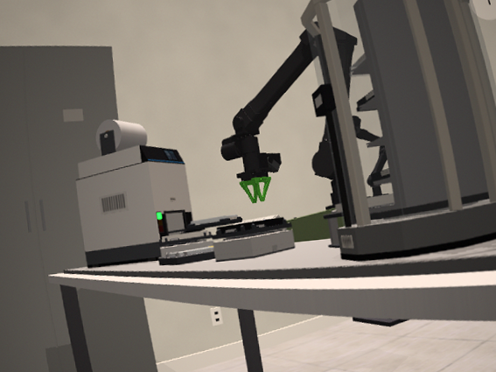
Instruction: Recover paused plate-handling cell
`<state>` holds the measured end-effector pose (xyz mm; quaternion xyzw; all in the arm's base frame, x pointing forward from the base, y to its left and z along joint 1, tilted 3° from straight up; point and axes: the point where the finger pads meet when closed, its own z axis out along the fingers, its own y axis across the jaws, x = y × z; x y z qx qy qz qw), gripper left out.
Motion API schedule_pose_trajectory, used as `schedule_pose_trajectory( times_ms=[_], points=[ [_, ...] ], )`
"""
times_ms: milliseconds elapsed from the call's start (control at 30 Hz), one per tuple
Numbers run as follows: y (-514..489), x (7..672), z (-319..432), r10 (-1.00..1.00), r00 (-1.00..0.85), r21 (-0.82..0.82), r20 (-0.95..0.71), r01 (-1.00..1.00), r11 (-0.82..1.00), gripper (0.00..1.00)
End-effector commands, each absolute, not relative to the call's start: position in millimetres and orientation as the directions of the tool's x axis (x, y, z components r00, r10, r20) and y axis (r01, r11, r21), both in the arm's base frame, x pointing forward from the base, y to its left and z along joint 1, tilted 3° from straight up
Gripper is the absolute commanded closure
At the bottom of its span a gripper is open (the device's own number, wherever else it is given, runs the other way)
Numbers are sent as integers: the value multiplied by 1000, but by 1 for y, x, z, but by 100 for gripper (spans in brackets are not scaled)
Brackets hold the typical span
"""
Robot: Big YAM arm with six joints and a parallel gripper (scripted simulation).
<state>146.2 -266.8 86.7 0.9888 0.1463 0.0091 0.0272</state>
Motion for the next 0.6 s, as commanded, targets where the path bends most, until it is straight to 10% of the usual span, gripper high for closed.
schedule_pose_trajectory(
  times_ms=[0,567],
  points=[
    [-266,147,87,280,960,67,13,278,-958,64],
    [-265,147,88,280,960,69,13,279,-958,94]
  ],
)
